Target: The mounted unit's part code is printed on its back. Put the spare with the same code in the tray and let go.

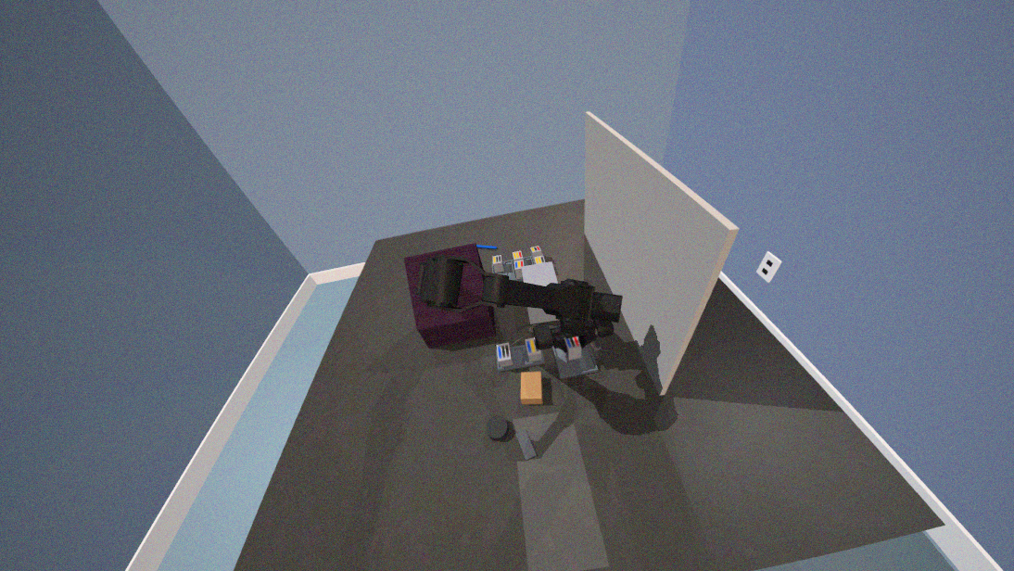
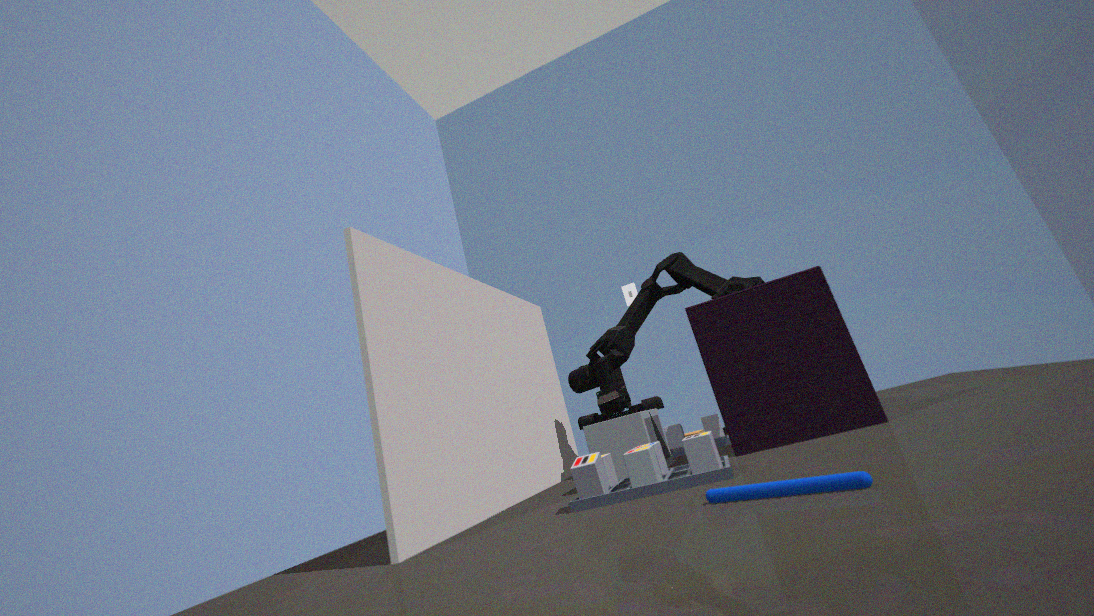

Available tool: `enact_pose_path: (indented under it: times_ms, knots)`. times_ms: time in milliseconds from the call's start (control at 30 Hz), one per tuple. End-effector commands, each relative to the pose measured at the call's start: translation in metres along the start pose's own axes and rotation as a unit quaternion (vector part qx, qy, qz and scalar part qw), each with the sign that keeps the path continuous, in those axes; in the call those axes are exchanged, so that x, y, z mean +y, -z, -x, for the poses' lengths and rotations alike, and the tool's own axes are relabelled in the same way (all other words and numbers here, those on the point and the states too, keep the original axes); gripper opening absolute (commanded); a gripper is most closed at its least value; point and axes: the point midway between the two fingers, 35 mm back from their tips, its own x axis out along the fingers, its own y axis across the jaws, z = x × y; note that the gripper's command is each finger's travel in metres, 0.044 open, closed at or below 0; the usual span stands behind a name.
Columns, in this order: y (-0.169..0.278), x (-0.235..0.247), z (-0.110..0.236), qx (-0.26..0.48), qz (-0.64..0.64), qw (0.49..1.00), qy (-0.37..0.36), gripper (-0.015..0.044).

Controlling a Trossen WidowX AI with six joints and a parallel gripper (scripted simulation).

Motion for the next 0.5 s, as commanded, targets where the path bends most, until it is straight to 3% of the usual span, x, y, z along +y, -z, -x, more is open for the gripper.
enact_pose_path:
  times_ms: [0, 467]
  knots:
    - [-0.0001, -0.0004, 0.0007, 0.000, 0.000, 1.000, 0.000, 0.0053]
    - [-0.0001, -0.0004, 0.0007, 0.000, 0.000, 1.000, 0.000, 0.0420]
